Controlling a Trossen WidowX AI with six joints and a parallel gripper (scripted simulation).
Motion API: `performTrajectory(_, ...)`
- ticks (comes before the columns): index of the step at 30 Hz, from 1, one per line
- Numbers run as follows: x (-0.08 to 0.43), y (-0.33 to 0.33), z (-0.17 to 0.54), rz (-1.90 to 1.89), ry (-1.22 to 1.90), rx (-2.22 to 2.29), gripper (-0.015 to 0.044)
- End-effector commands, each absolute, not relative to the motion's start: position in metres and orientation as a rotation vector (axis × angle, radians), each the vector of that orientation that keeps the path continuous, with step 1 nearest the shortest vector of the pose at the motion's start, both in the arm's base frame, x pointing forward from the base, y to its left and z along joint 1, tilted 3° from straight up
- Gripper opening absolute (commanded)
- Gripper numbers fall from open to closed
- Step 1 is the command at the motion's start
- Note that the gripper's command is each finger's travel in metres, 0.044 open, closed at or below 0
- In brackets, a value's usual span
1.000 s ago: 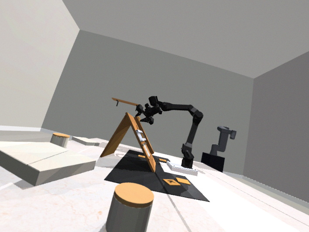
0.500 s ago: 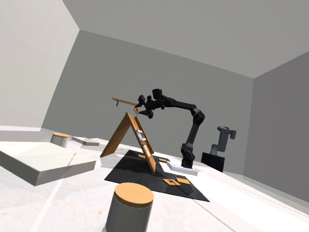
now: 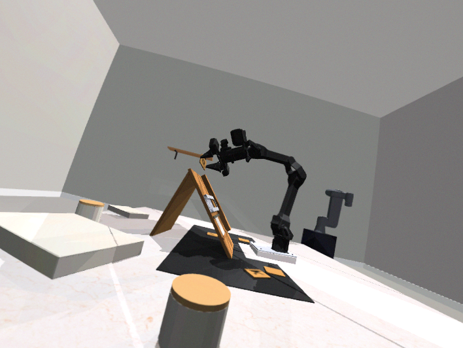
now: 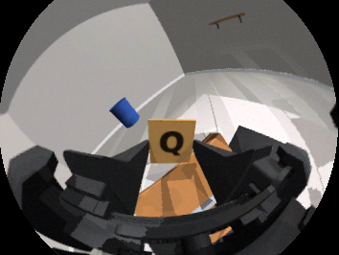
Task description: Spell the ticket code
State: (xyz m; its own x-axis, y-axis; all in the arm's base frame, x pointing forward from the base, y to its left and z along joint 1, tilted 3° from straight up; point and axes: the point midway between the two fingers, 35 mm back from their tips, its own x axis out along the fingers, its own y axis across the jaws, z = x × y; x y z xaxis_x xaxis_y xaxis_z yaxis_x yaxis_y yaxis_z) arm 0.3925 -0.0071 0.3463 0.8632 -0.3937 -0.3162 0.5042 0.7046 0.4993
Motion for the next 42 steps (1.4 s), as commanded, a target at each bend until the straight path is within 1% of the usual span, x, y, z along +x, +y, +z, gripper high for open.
performTrajectory(1,0.393,0.020,0.330,-0.464,0.258,0.573,0.0000)
performTrajectory(12,0.391,0.092,0.300,-0.352,0.383,0.465,0.0000)
performTrajectory(20,0.379,0.142,0.272,-0.293,0.473,0.371,0.0000)
performTrajectory(30,0.353,0.196,0.238,-0.231,0.565,0.236,0.0000)
performTrajectory(42,0.311,0.250,0.202,-0.160,0.635,0.054,0.0000)
